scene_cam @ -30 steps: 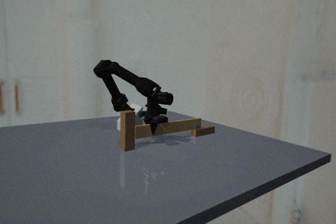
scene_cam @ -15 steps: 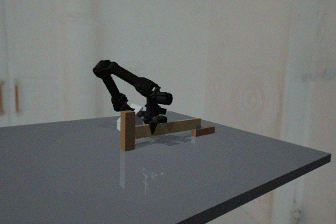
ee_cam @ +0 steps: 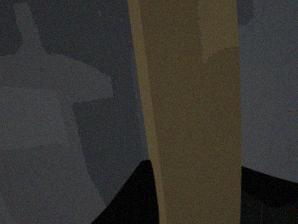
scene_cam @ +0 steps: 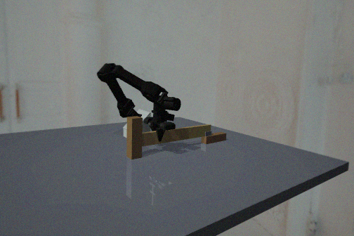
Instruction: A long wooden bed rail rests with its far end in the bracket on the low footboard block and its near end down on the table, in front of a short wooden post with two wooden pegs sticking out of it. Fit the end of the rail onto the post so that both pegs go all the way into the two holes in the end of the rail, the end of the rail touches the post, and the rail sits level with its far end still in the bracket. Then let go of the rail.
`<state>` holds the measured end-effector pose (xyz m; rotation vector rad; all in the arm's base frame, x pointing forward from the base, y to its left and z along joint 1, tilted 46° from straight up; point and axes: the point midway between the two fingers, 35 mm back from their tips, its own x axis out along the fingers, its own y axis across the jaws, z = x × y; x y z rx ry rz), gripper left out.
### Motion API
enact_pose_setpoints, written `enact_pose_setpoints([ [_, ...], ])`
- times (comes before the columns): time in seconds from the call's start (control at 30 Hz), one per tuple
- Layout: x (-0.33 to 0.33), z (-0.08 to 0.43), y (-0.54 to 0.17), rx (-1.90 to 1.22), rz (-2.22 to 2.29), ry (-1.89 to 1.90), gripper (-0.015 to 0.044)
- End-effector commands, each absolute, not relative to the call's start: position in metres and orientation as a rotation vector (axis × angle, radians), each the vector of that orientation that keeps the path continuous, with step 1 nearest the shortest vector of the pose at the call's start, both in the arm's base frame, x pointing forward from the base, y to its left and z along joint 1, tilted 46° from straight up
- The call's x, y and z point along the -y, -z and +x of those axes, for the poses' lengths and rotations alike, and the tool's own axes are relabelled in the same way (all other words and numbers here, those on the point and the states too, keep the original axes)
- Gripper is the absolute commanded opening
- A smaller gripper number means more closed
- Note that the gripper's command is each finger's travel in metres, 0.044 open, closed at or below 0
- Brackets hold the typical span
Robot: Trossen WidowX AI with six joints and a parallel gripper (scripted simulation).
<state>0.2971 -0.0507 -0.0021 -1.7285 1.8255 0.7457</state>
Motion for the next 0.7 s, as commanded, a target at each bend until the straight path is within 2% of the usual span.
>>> enact_pose_setpoints([
  [0.0,0.0515,0.2972,0.0005,-1.823,-1.731,-0.747,0.0],
  [0.27,0.0533,0.2972,-0.0012,-1.823,-1.731,-0.747,0.0],
  [0.67,0.0526,0.2969,0.0003,-1.826,-1.728,-0.747,0.0315],
])
